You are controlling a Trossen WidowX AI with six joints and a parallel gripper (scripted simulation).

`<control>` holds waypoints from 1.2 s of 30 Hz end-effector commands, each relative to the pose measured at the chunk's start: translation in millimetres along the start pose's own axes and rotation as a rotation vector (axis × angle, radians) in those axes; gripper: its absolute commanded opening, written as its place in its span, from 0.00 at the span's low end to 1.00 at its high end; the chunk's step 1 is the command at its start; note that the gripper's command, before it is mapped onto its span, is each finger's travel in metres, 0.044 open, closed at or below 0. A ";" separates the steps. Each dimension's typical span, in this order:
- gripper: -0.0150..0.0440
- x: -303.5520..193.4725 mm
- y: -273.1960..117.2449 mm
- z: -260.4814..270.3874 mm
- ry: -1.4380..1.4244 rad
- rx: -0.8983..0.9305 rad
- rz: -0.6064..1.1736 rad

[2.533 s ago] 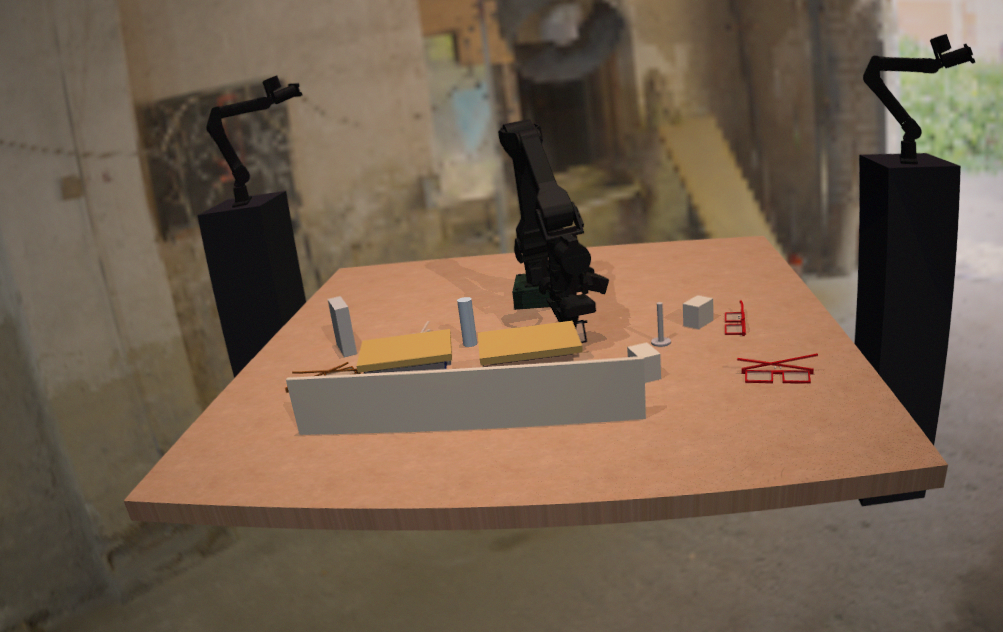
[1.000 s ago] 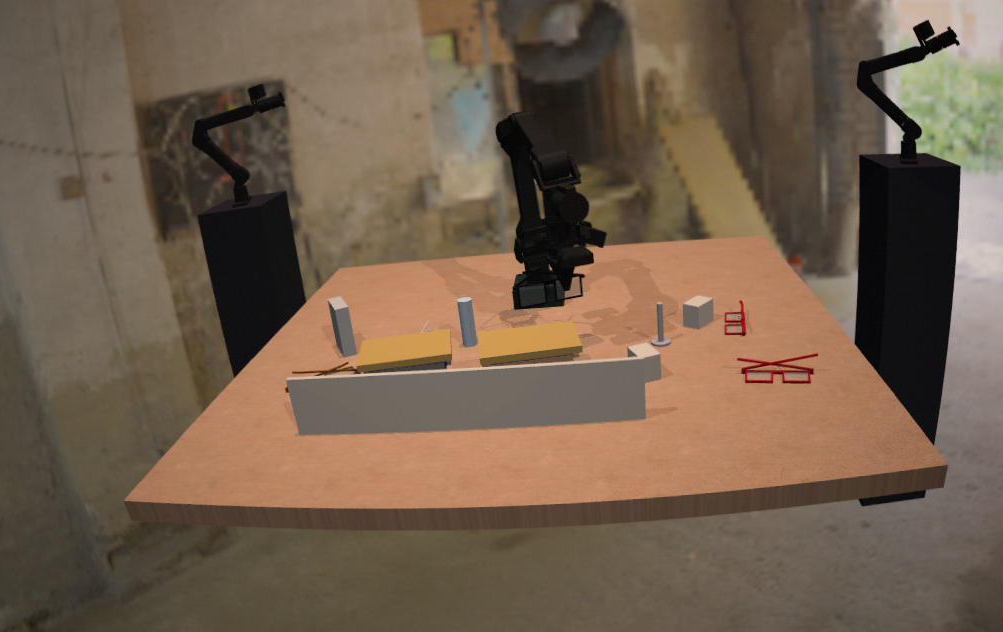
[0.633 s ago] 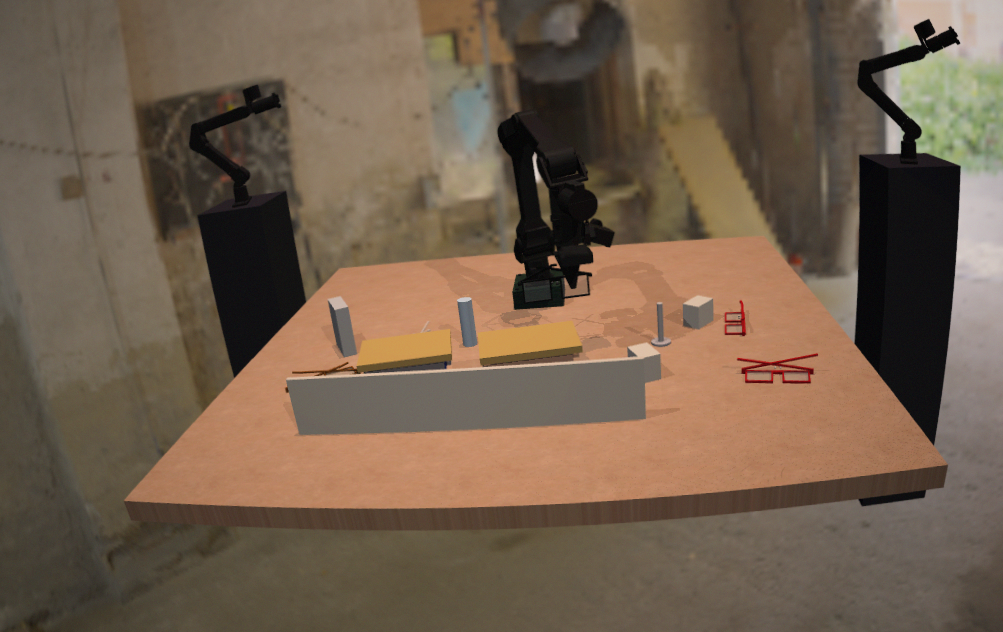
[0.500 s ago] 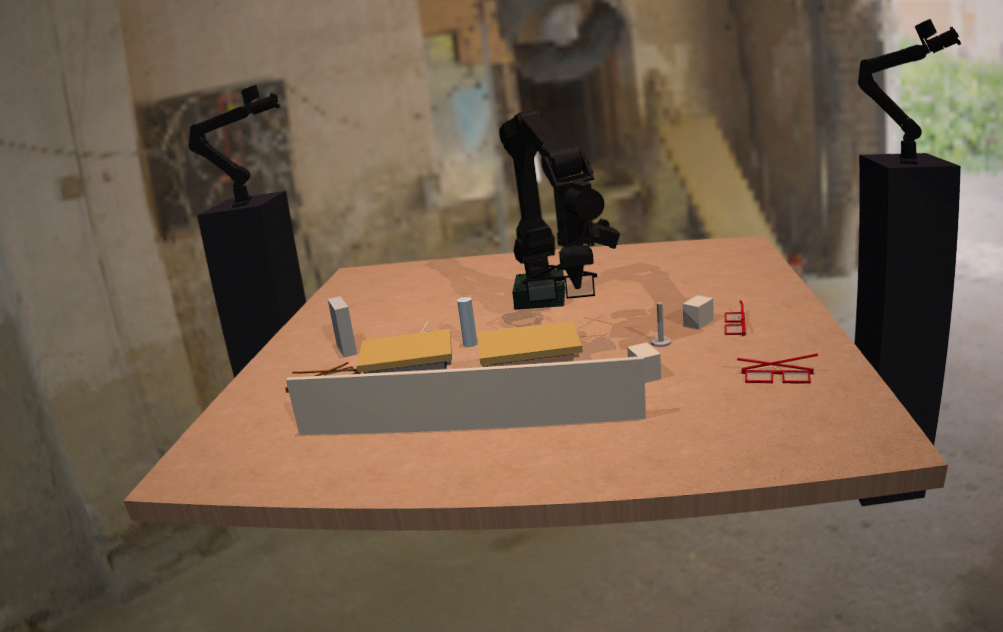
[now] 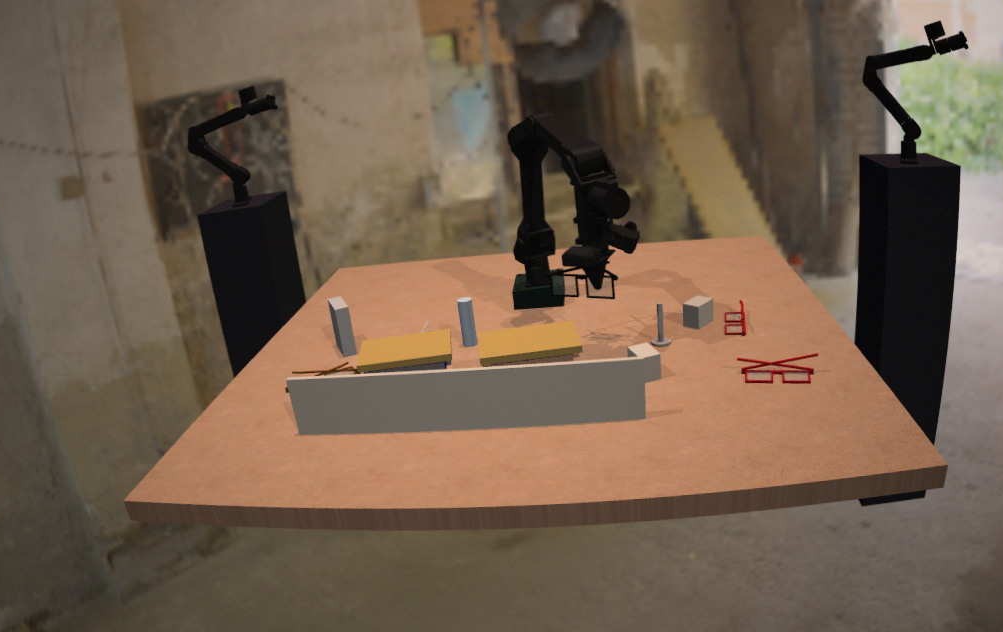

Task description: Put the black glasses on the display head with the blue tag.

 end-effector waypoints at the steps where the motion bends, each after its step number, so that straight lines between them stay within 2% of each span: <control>1: 0.25 10.8 0.9 -1.8 0.102 0.002 0.003; 26: 0.25 86.5 5.9 -2.3 0.824 0.004 -0.003; 36: 0.25 89.6 25.7 -2.9 0.843 0.003 -0.003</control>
Point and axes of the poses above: the point midway between the two fingers, 35 mm back from their tips, its own y axis out along the fingers, its own z axis across the jaws, x = y × z, the point moved 5 cm from there along -y, back along the fingers, and after that the axes turned 9 degrees about -y, right-handed, at the moved point
